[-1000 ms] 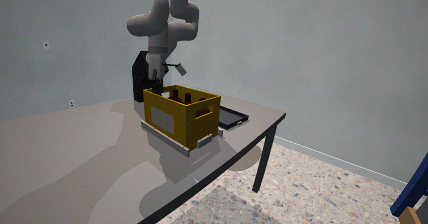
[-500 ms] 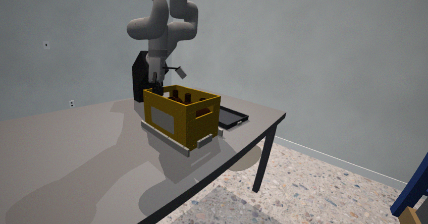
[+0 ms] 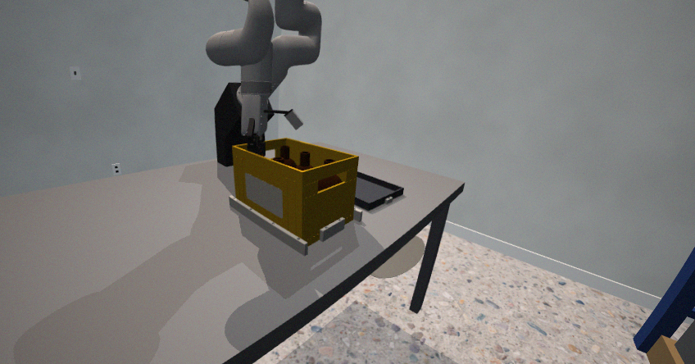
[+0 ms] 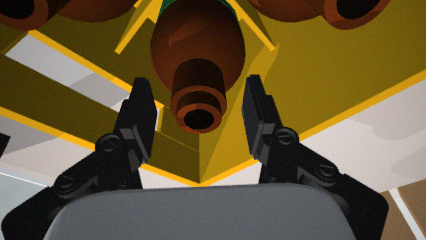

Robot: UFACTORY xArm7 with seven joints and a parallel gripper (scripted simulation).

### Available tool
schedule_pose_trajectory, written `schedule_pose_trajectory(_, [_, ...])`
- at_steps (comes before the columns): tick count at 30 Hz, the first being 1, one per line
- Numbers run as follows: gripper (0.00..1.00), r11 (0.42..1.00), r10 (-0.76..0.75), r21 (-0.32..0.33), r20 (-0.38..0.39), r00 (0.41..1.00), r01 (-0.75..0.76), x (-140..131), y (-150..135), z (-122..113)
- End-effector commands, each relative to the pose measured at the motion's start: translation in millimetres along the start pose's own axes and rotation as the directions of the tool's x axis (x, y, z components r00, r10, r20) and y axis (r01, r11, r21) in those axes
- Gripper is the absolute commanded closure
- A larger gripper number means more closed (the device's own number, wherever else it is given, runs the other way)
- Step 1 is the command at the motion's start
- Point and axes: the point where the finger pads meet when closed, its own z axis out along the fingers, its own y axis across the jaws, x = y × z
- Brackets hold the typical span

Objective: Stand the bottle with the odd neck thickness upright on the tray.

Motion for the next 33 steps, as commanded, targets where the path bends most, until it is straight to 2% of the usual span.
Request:
schedule_pose_trajectory(1, [0.35,1.0,0.0,-0.001,0.0,1.0,0.0,-0.3,0.6,-0.2])
schedule_pose_trajectory(7, [0.35,1.0,0.0,-0.001,0.0,1.0,0.0,-0.3,0.6,-0.2])
schedule_pose_trajectory(8, [1.0,1.0,0.0,-0.001,0.0,1.0,0.0,-0.3,0.6,-0.2])
schedule_pose_trajectory(33, [1.0,1.0,0.0,-0.001,0.0,1.0,0.0,-0.3,0.6,-0.2])
